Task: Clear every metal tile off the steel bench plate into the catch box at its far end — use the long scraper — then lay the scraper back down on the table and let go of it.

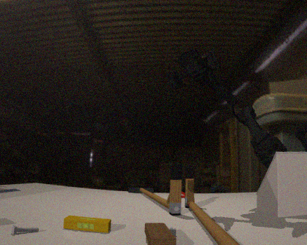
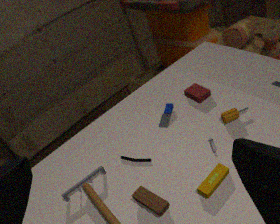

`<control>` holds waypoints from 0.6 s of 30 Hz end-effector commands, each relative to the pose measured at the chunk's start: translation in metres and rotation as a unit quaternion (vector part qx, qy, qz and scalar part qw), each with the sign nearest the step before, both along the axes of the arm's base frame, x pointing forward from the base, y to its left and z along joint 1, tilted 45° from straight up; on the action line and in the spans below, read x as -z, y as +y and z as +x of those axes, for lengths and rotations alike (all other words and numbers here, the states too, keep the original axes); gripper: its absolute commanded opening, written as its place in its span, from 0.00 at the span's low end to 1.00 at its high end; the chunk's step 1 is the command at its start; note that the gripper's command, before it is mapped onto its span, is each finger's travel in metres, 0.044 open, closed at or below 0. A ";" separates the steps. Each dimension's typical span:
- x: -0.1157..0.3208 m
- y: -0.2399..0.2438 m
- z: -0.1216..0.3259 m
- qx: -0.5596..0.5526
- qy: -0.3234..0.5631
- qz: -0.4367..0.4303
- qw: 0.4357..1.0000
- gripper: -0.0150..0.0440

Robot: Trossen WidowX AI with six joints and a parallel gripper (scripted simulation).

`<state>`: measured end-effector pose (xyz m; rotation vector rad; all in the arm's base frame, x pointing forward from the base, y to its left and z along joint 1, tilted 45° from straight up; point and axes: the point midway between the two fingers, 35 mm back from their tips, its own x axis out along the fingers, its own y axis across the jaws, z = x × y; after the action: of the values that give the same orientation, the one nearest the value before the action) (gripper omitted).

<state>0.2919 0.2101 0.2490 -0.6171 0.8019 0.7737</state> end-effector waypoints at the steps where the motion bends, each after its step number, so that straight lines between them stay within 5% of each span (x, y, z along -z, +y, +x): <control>1: -0.011 -0.011 0.004 -0.005 -0.016 0.011 1.000 1.00; 18: -0.059 -0.066 0.014 -0.012 -0.105 0.041 0.994 1.00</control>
<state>0.3054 0.1523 0.3000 -0.6152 0.6046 0.7476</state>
